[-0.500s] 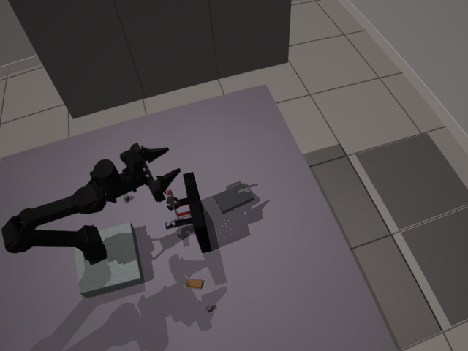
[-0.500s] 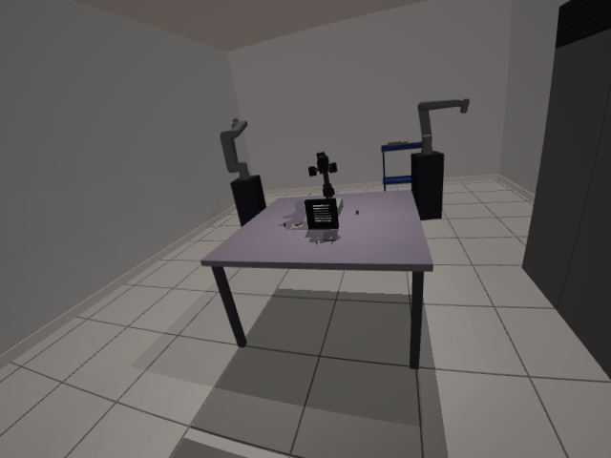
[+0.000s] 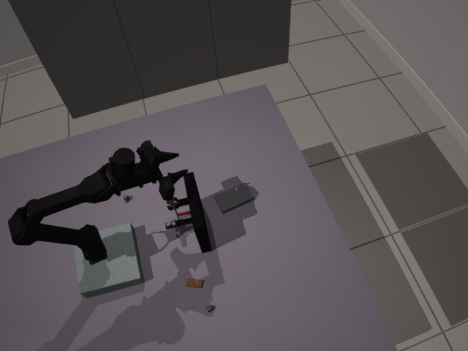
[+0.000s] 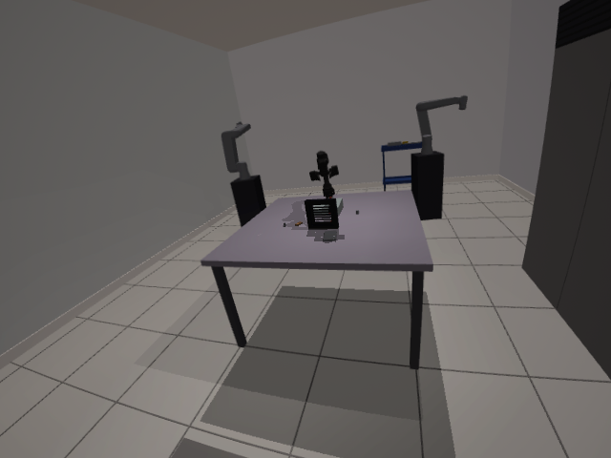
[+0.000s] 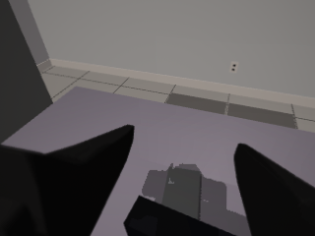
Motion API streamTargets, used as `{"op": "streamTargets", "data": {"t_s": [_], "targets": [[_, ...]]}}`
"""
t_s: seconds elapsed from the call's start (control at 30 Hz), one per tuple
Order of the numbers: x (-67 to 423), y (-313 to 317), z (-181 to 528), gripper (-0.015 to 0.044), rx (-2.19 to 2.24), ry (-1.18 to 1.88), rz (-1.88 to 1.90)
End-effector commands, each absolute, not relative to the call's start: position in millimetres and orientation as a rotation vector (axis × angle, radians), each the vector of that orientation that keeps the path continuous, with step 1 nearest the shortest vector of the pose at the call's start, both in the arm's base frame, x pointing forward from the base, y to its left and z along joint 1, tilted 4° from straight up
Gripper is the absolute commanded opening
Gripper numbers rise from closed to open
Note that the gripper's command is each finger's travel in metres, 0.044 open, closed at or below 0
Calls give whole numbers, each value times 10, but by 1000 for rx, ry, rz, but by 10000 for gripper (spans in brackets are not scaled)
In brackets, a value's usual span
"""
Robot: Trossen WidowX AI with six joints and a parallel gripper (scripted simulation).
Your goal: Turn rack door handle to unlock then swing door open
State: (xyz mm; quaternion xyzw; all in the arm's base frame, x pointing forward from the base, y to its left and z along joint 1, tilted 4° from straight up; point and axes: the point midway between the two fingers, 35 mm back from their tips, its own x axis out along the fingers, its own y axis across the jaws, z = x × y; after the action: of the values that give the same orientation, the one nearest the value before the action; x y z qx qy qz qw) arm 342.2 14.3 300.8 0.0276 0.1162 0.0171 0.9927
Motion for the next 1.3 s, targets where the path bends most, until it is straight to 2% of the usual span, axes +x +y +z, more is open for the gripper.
{"op": "streamTargets", "data": {"t_s": [0.0, 0.57, 1.27], "targets": [[3488, 170, 2894, 294, 81, 329, 28], [3532, 257, 2398, 294, 154, 792, -28], [3201, 304, 2052, 294, 174, 1347, -176]]}}
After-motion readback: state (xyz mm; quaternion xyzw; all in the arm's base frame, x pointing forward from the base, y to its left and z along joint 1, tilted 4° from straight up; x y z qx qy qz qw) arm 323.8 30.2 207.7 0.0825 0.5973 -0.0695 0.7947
